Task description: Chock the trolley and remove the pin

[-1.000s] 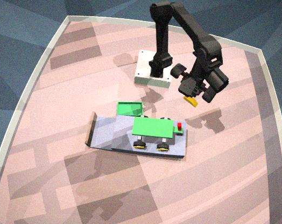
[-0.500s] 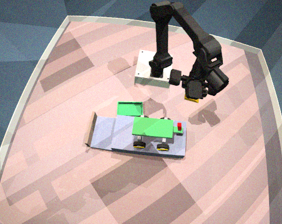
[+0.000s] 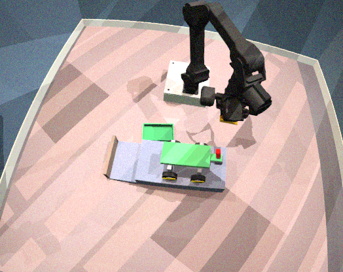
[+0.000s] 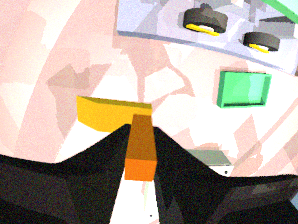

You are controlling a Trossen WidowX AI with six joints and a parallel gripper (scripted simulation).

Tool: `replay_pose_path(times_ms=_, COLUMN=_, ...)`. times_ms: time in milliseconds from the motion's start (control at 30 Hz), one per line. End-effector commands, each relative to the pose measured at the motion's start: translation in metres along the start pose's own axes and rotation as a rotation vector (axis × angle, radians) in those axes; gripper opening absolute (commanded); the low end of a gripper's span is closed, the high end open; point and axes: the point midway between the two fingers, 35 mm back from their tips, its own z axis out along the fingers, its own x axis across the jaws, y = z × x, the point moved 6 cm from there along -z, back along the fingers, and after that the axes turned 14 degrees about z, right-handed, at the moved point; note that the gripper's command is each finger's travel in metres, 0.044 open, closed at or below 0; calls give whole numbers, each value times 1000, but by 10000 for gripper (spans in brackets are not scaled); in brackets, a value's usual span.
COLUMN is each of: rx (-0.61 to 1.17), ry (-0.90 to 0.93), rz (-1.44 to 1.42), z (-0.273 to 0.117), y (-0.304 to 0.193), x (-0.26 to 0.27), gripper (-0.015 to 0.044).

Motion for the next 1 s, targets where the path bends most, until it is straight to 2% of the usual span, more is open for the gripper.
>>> replay_pose_path(times_ms=0, rx=1, ry=1, rz=-9, z=1, y=7, x=-12, gripper=0)
replay_pose_path(times_ms=967, rx=-5, ry=-7, rz=-12, z=7, y=52, x=-92, gripper=0)
